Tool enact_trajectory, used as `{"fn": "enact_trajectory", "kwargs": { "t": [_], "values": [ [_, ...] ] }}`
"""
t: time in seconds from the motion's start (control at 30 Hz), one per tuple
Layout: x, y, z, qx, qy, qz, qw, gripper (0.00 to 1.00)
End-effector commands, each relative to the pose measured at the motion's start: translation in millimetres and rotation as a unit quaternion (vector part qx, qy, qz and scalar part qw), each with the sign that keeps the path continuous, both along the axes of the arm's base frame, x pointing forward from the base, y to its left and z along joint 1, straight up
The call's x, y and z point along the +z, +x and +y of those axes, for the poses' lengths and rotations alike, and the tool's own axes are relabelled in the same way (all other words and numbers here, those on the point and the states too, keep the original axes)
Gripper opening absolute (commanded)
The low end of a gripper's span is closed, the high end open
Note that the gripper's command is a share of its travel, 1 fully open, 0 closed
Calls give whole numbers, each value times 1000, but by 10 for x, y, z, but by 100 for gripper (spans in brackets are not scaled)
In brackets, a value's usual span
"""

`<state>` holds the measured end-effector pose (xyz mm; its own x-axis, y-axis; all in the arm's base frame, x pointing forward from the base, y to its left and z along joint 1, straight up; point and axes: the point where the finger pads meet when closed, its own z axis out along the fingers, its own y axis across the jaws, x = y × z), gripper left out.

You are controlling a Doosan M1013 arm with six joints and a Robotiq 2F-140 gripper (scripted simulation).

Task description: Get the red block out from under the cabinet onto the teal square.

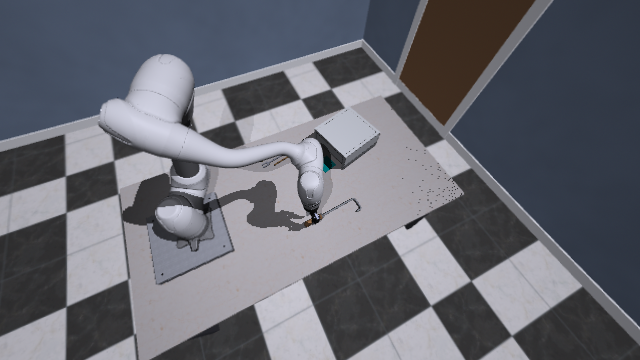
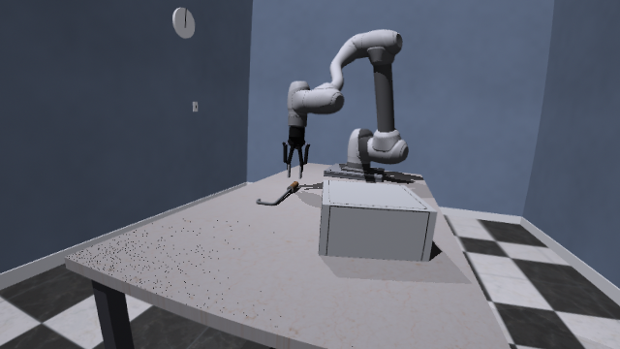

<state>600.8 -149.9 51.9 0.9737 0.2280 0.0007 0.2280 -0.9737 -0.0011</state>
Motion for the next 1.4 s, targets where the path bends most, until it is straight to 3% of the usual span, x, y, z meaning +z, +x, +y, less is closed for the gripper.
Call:
{"fn": "enact_trajectory", "kwargs": {
  "t": [0.0,1.37],
  "values": [
    [-59,-15,6,2,2,1,1000,34],
    [-536,-15,8,2,2,1,1000,34]
  ]
}}
